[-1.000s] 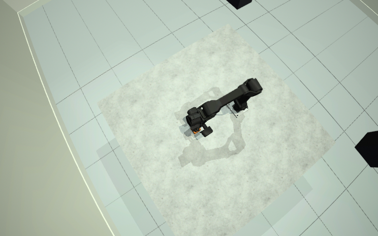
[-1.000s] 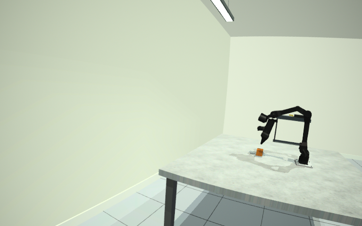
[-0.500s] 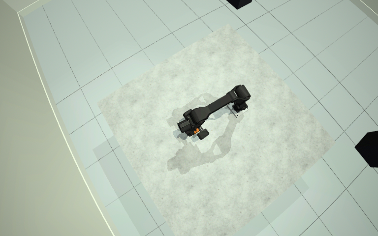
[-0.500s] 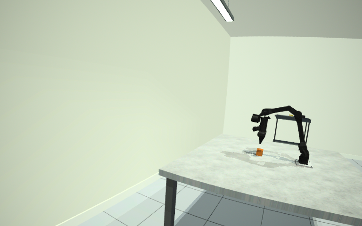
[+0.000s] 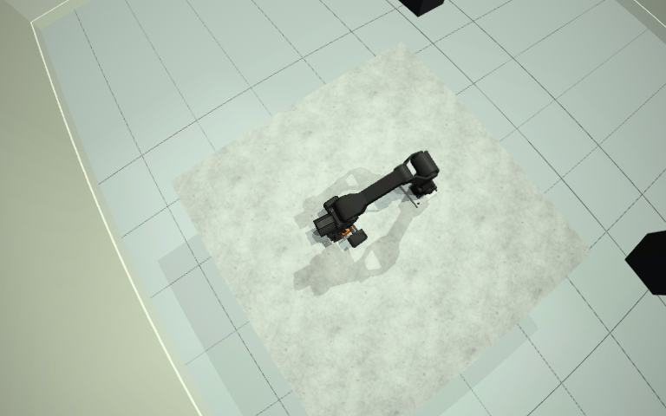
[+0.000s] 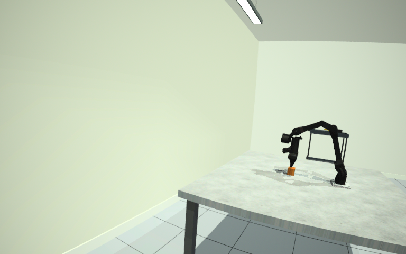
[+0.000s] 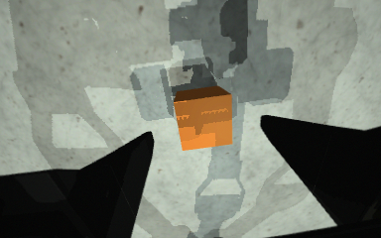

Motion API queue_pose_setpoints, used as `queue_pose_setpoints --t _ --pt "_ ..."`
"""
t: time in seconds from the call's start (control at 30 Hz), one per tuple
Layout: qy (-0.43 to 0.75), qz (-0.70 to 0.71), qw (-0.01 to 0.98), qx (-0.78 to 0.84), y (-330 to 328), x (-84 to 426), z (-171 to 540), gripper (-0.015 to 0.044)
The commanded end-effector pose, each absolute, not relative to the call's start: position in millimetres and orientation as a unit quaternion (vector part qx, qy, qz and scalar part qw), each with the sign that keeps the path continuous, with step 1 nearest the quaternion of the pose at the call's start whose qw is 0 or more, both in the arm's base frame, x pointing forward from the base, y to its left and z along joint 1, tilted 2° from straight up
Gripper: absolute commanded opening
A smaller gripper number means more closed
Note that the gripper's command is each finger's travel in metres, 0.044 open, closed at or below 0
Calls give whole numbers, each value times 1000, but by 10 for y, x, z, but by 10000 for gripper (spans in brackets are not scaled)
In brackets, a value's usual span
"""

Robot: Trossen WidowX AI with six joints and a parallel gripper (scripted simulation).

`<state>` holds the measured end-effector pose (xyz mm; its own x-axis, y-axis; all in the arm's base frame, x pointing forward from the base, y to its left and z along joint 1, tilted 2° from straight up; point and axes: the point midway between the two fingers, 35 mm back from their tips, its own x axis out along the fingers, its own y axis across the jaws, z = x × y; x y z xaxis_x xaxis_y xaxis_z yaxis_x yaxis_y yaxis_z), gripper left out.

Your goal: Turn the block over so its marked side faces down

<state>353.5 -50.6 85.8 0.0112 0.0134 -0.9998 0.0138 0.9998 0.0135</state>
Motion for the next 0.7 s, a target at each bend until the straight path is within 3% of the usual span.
queue_pose_setpoints --t 0.0,0.63,0.67 --pt "707 -1 707 8 -509 3513 778 440" --pt "707 -1 707 8 -505 3508 497 440" --pt "707 -1 707 8 -505 3508 497 414"
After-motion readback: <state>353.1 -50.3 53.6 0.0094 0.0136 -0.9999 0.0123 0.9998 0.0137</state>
